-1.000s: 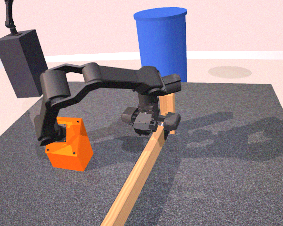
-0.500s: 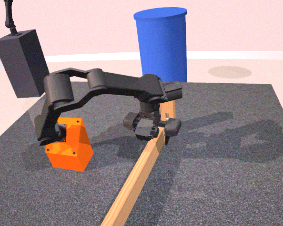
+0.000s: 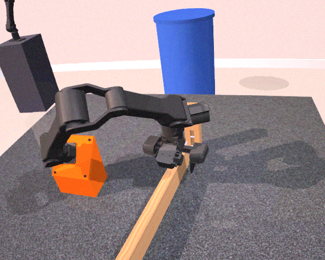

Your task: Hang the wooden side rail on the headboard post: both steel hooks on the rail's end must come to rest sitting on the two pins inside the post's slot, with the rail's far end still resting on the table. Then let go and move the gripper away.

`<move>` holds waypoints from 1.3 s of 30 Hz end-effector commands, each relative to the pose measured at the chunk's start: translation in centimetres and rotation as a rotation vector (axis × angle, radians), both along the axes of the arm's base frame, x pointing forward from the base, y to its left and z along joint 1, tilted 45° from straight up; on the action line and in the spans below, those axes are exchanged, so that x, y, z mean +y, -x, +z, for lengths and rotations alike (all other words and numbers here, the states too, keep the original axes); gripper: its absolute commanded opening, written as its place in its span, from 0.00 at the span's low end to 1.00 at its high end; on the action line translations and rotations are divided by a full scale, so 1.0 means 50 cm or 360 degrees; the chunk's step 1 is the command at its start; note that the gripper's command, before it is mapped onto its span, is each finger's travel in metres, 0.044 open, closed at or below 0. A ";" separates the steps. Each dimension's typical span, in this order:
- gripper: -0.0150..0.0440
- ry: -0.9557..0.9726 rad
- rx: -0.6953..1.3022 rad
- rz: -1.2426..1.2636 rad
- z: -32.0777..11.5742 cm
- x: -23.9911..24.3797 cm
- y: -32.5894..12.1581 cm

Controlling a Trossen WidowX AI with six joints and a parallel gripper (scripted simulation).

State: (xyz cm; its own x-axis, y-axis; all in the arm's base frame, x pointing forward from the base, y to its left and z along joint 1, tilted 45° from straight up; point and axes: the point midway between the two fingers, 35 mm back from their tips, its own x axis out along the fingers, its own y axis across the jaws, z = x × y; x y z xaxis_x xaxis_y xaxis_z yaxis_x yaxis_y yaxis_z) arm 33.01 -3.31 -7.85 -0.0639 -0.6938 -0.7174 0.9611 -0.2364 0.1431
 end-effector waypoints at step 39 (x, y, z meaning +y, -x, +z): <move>0.25 0.0011 0.0022 0.0000 -0.029 -0.031 0.013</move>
State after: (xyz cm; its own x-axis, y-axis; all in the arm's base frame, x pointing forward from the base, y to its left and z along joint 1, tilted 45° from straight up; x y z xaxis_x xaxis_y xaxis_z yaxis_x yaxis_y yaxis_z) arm 32.40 -4.77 -9.27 -0.0739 -0.6966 -0.7137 0.9620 -0.2384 0.1331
